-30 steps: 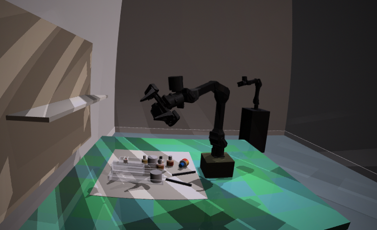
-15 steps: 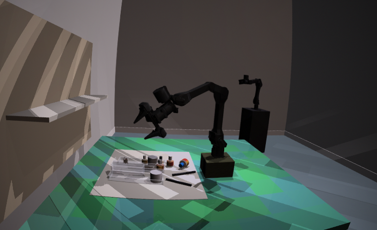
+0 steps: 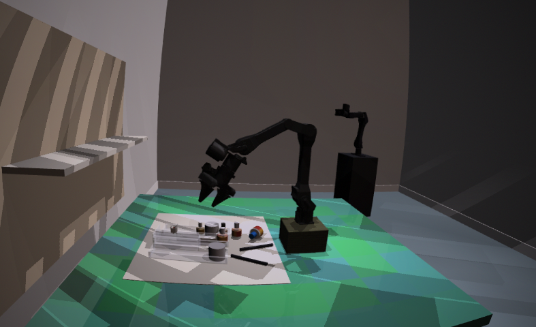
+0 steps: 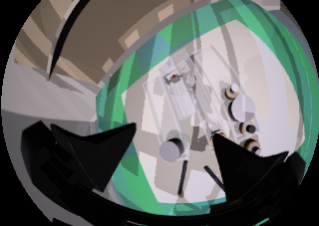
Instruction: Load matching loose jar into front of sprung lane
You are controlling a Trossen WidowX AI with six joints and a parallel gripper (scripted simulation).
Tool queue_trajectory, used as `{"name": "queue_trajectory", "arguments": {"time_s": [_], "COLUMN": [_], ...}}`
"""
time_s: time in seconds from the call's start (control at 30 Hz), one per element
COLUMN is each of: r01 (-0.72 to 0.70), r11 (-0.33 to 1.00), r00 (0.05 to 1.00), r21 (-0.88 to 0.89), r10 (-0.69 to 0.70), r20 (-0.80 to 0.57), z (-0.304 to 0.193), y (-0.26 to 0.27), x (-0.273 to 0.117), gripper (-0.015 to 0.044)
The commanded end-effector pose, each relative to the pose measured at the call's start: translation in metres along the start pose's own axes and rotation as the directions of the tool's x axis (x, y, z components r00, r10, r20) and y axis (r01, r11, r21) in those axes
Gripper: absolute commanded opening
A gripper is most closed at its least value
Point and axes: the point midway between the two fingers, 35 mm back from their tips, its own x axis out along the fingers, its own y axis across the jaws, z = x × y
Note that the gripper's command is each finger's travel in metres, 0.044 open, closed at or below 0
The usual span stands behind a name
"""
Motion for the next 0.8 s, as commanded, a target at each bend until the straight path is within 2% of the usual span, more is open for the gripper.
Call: {"name": "queue_trajectory", "arguments": {"time_s": [0.0,0.17,0.33,0.77], "r01": [0.18,0.206,0.158,0.147], "r11": [0.945,0.864,0.767,0.756], "r00": [0.969,0.922,0.851,0.842], "r21": [-0.275,-0.46,-0.622,-0.638], "r10": [-0.218,-0.329,-0.425,-0.434], "r20": [-0.115,-0.205,-0.307,-0.32], "z": [-0.01,-0.019,-0.031,-0.031], "y": [-0.077,-0.122,-0.162,-0.165], "x": [0.005,-0.001,-0.011,-0.012], "gripper": [0.044,0.044,0.044,0.044]}}
